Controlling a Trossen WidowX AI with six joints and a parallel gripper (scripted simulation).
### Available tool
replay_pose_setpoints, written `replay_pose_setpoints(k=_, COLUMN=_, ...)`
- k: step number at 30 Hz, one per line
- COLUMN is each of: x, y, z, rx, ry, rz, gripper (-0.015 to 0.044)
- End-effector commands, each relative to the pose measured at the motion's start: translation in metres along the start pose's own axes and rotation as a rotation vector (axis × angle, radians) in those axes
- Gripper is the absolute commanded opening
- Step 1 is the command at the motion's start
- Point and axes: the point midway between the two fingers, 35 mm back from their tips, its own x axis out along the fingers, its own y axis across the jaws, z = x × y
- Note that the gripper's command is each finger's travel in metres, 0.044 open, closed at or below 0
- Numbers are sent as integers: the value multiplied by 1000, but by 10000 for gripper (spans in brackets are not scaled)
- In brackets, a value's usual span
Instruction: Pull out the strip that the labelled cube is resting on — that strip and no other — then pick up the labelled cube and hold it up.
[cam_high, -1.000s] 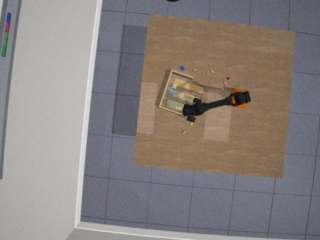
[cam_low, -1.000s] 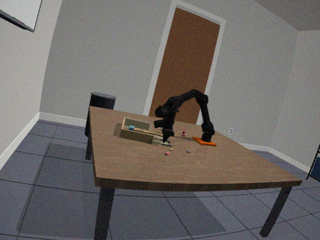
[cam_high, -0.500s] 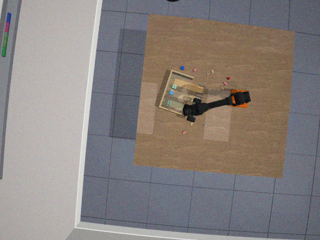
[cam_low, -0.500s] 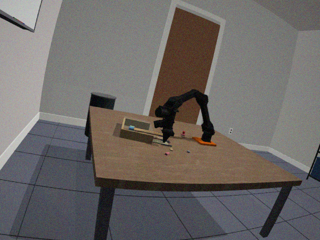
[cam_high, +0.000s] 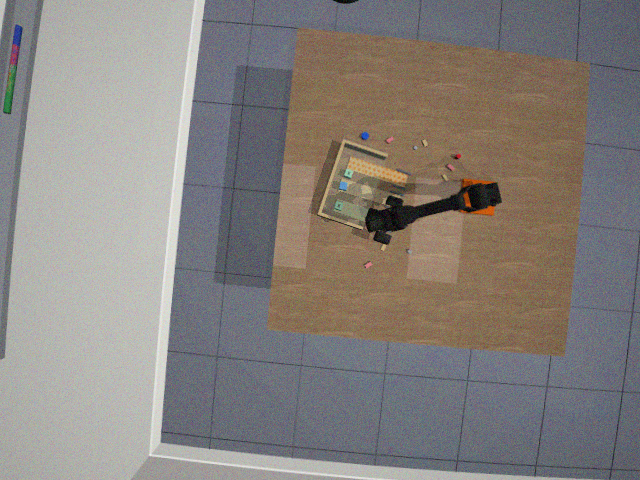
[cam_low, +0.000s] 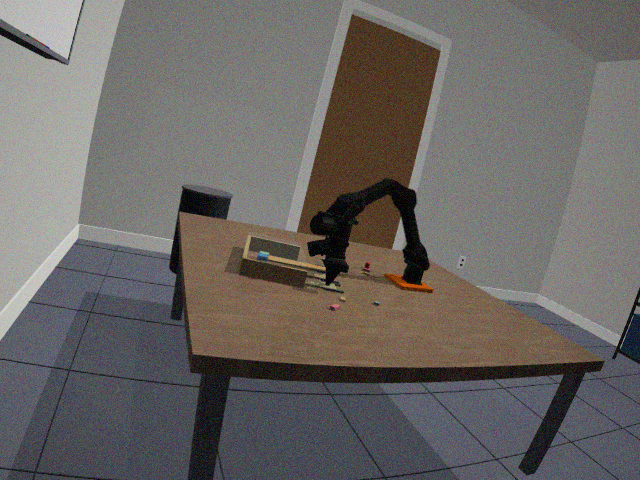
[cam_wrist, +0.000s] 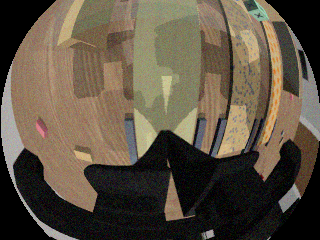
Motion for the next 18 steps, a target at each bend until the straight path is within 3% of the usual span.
replay_pose_setpoints(k=1, x=2, y=-1, z=1, rx=0, ry=-3, rz=-3, gripper=0)
replay_pose_setpoints(k=18, x=4, y=0, z=1, rx=0, ry=-3, rz=-3, gripper=0)
